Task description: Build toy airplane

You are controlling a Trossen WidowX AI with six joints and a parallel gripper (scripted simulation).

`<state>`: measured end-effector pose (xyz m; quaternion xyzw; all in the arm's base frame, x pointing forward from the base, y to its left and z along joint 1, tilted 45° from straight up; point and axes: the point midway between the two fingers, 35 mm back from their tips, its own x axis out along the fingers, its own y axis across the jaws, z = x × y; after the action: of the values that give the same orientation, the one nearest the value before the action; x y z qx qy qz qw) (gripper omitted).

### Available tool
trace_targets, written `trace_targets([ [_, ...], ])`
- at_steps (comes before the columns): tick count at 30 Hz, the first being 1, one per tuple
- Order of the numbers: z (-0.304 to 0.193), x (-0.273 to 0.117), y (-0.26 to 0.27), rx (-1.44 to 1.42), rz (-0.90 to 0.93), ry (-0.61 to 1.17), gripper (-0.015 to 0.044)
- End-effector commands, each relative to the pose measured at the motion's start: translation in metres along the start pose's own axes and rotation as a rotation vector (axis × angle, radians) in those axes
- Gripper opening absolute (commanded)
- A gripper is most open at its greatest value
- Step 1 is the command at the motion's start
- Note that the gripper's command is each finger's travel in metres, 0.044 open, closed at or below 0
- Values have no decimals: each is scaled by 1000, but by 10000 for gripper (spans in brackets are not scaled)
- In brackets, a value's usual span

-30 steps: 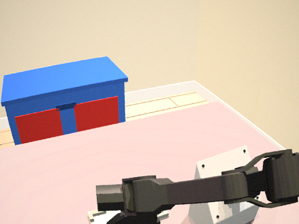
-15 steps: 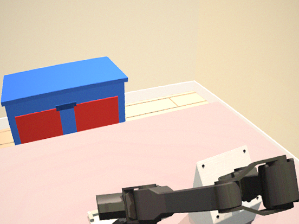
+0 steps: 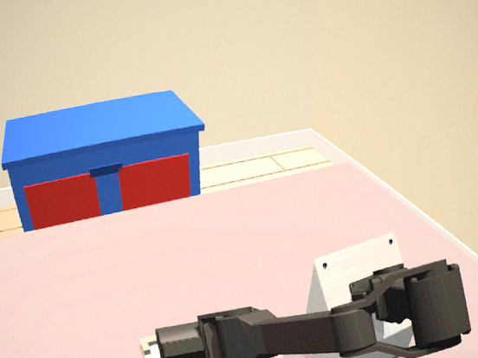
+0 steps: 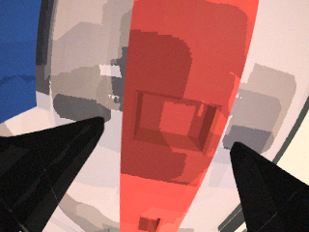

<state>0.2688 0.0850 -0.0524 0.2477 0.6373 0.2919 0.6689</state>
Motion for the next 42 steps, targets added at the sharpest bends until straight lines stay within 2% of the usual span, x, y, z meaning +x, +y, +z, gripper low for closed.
trace_targets([
  [1, -4, 7, 1, 7, 8, 10, 440],
  [11, -4, 7, 1, 7, 8, 10, 177],
  [18, -4, 7, 1, 7, 8, 10, 131],
  [23, -2, 1, 0, 7, 5, 9, 0],
  [42, 5, -54, -6, 8, -9, 8, 0],
])
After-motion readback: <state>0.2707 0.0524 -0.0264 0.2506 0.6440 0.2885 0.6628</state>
